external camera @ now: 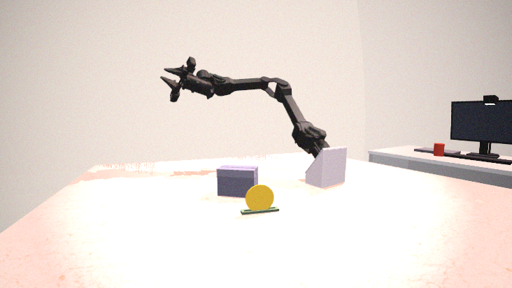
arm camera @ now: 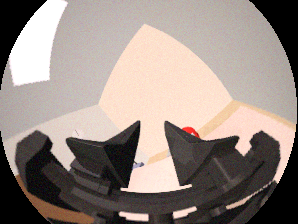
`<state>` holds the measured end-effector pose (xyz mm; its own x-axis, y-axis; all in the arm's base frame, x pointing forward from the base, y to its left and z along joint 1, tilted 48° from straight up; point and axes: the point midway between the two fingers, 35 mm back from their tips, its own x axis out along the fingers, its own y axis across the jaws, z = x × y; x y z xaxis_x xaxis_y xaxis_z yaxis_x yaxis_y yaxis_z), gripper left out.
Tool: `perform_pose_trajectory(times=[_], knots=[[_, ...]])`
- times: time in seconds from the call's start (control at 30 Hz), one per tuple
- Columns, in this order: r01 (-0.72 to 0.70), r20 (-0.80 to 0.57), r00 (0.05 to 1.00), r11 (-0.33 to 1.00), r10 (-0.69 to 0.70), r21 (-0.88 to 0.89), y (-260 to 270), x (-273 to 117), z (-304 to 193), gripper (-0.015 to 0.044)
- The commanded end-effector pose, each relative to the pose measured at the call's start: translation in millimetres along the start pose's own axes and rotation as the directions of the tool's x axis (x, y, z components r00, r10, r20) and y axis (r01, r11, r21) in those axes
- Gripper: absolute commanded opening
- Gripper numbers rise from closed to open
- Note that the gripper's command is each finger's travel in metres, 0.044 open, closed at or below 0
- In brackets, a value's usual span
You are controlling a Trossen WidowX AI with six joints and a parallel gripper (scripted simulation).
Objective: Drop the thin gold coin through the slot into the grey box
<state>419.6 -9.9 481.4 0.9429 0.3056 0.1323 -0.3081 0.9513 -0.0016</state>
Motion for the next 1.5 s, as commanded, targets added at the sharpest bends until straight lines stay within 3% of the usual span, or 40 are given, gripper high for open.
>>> perform_pose_trajectory(times=[0.0,0.17,0.33,0.5,0.7,0.9,1.07,1.17,1.47], knots=[[0.044,-0.153,0.988,0.985,-0.018,0.167,4.7,27.5,-53.6,0.0161],[0.181,-0.4,0.916,0.928,-0.037,0.327,20.1,52.9,-139.0,0.0161],[0.354,-0.633,0.773,0.86,-0.048,0.367,45.8,59.1,-223.4,0.0161],[0.522,-0.825,0.561,0.804,-0.073,0.284,77.4,45.6,-302.9,0.0161],[0.649,-0.956,0.25,0.759,-0.157,0.045,114.6,6.6,-382.1,0.0161],[0.623,-0.927,-0.101,0.703,-0.362,-0.342,147.7,-57.9,-443.9,0.0161],[0.448,-0.738,-0.274,0.598,-0.616,-0.665,165.5,-111.9,-468.2,0.0161],[0.367,-0.646,-0.285,0.542,-0.708,-0.756,170.5,-126.9,-471.2,0.0161],[0.367,-0.646,-0.285,0.542,-0.709,-0.756,151.9,-134.6,-489.8,0.0161]])
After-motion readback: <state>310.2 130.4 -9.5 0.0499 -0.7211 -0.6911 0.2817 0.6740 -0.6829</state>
